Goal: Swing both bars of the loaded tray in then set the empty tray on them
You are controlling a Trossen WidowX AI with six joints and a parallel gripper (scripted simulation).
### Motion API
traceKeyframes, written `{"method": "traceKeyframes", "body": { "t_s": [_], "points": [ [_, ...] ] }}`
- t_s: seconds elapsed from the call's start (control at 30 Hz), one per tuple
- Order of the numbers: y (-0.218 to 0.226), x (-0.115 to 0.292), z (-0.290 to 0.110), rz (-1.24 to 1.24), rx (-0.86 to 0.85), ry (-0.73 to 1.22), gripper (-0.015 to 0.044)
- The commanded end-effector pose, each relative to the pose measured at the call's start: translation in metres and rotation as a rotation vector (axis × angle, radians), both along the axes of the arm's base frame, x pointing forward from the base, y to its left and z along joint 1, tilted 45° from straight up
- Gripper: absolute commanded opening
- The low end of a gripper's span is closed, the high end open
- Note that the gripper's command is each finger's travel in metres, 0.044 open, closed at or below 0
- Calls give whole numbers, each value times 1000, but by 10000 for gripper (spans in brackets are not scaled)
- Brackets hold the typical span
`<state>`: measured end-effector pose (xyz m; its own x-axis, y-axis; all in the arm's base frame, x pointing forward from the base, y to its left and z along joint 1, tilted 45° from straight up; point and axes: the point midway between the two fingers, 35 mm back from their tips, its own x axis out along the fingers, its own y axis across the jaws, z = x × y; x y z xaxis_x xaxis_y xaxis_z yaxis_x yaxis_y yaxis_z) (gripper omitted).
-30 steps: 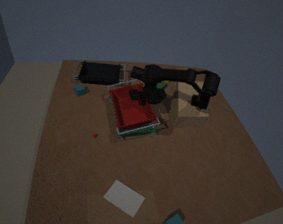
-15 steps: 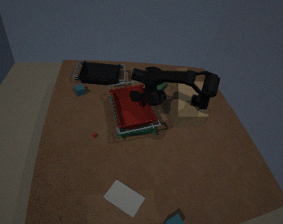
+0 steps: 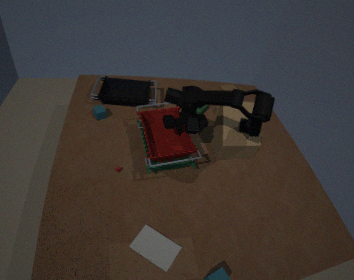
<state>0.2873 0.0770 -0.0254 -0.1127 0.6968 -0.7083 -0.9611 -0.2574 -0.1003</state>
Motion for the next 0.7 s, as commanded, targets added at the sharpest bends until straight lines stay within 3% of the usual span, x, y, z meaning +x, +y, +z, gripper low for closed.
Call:
{"method": "traceKeyframes", "body": {
  "t_s": [0.0, 0.67],
  "points": [
    [4, -4, -5, 6, -6, 14, 0],
    [7, -6, -10, 6, -6, 14, 0]
  ]
}}
